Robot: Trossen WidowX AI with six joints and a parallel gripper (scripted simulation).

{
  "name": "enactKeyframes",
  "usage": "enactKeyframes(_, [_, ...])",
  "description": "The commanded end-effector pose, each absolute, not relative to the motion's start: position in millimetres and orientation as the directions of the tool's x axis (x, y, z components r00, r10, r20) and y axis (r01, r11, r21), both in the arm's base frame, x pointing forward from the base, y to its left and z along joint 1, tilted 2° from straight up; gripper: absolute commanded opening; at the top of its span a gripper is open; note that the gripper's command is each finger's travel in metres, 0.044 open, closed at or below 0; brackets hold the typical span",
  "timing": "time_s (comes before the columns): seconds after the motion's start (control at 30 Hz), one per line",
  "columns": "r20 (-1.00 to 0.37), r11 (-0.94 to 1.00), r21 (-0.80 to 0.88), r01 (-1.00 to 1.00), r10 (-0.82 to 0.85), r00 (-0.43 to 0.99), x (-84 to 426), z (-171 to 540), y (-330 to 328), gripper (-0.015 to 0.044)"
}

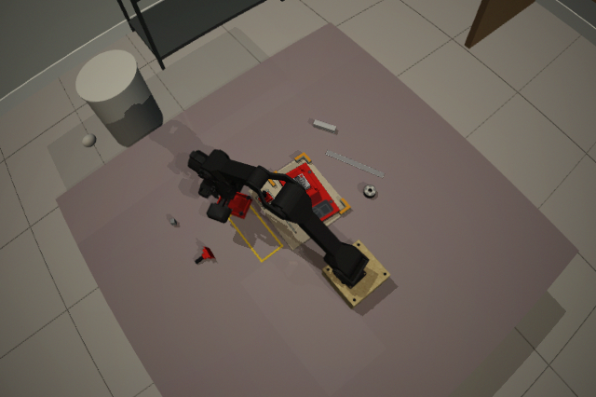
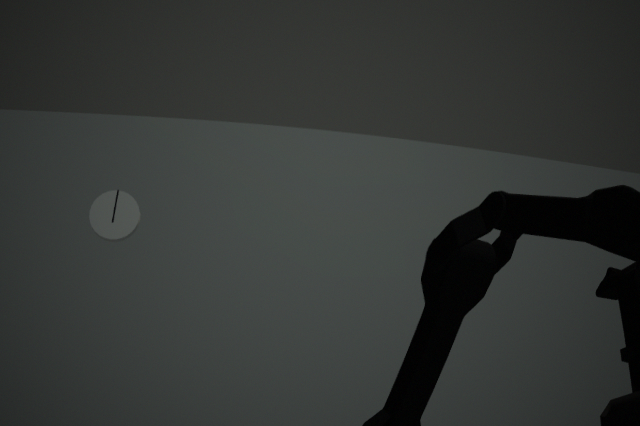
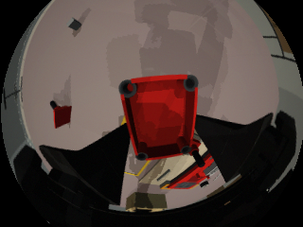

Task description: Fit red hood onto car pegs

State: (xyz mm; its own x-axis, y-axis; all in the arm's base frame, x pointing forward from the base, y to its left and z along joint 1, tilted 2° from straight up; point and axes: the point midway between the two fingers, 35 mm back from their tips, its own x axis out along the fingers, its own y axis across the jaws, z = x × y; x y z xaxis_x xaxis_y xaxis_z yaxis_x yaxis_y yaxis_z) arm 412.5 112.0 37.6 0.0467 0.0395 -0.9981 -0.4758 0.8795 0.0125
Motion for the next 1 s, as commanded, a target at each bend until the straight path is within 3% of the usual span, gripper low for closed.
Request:
enactKeyframes(0.0, [-0.997, 0.879, 0.009, -0.477, 0.043, 0.059, 414, 53, 112, 0.0])
enactKeyframes(0.77, [-0.998, 0.879, 0.011, -0.476, 0.041, 0.052, 411, 87, 110, 0.0])
enactKeyframes(0.97, [-0.998, 0.826, 0.004, -0.564, 0.041, 0.052, 409, 87, 111, 0.0])
